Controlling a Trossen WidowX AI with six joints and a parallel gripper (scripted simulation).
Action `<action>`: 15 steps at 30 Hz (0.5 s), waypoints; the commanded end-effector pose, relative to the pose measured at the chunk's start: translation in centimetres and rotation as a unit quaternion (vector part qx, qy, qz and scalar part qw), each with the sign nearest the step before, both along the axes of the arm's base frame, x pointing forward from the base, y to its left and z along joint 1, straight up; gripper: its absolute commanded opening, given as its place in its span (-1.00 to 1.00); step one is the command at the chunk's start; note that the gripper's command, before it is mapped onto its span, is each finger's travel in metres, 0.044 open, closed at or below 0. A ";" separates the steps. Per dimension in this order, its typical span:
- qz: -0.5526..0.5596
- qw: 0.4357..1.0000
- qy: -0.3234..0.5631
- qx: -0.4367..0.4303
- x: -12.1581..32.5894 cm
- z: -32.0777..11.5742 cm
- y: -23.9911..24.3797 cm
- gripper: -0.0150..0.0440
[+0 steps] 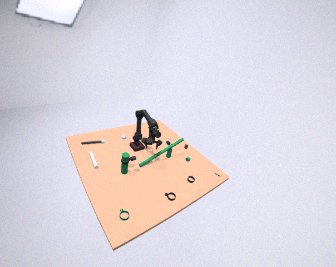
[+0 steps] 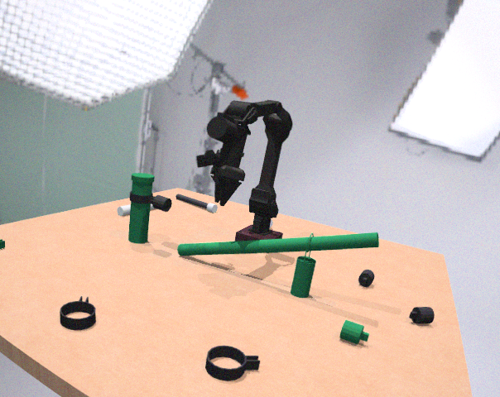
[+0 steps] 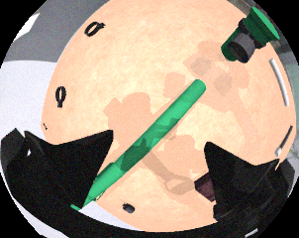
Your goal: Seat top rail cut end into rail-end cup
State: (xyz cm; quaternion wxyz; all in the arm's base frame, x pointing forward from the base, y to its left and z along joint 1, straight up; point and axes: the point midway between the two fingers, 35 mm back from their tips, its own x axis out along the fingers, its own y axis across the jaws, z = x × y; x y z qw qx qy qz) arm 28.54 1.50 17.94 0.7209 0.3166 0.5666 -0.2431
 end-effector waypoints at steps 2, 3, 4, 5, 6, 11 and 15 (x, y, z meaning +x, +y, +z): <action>-0.273 0.957 0.091 0.038 0.5 -3.2 1.3 1.00; -0.295 0.950 0.098 0.038 0.6 -3.5 1.3 1.00; -0.302 0.947 0.101 0.038 0.6 -3.6 1.4 1.00; -0.302 0.947 0.101 0.038 0.6 -3.6 1.4 1.00; -0.302 0.947 0.101 0.038 0.6 -3.6 1.4 1.00; -0.302 0.947 0.101 0.038 0.6 -3.6 1.4 1.00; -0.302 0.947 0.101 0.038 0.6 -4.2 1.4 1.00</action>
